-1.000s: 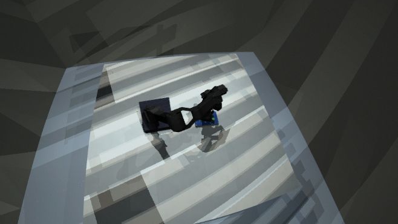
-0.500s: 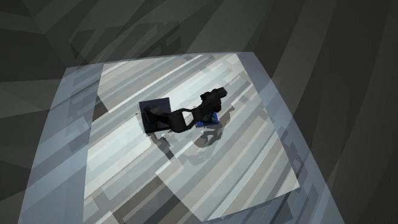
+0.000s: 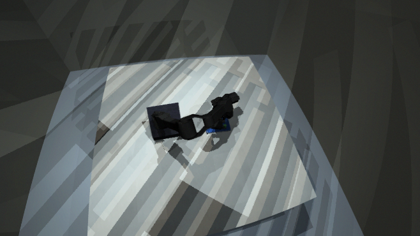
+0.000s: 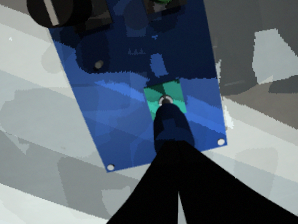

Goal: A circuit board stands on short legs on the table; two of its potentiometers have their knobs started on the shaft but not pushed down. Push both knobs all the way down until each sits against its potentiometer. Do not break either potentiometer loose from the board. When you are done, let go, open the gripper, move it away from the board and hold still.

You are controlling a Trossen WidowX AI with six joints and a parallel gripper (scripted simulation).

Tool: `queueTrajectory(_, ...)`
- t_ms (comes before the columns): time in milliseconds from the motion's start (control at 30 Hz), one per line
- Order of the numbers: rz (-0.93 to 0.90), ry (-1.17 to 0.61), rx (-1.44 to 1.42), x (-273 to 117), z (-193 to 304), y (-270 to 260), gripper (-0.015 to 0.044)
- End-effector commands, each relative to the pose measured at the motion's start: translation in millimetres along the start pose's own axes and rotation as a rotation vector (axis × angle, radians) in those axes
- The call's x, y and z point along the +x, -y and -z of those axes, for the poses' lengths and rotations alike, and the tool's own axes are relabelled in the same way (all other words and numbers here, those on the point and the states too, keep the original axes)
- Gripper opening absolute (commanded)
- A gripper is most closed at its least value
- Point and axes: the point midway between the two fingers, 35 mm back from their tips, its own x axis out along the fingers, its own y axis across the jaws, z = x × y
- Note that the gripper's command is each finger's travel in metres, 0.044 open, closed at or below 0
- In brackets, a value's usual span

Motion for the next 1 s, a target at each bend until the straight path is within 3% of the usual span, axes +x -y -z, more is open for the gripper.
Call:
queueTrajectory(0,0.005,-0.002,-0.007,2.3,0.8,0.5,0.0)
queueTrajectory(967,0.005,-0.001,-0.007,5.2,0.8,0.5,0.0)
